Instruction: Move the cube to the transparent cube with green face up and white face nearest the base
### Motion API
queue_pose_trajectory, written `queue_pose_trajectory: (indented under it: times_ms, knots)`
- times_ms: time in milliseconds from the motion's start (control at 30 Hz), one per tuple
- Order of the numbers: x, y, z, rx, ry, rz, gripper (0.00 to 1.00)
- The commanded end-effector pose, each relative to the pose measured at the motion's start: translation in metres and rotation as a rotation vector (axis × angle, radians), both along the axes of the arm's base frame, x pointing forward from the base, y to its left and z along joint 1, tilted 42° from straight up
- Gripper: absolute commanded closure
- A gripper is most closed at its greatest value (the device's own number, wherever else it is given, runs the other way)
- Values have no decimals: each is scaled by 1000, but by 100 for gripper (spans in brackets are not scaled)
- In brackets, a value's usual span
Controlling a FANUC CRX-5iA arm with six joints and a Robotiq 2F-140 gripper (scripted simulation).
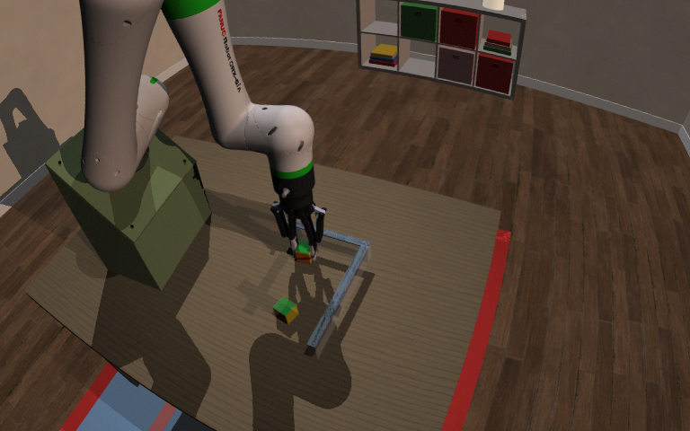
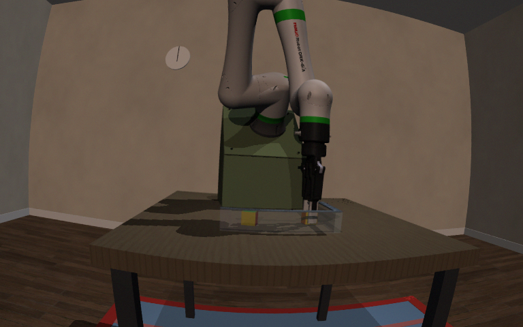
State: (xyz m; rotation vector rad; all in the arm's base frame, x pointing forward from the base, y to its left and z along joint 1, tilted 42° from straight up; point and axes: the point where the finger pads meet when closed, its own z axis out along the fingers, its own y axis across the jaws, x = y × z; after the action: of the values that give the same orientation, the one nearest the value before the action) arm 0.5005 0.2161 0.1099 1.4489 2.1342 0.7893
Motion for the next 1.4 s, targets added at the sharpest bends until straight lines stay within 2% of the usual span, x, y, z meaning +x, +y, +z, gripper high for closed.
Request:
queue_pose_trajectory:
  times_ms: [0, 767, 1167, 1367]
  knots:
    - [0, 0, 0, 0, 1, 0, 100]
    - [-6, -2, 7, 0, 0, 0, 100]
    - [-38, -13, 44, 0, 0, 0, 100]
    - [-45, -15, 52, 0, 0, 0, 100]
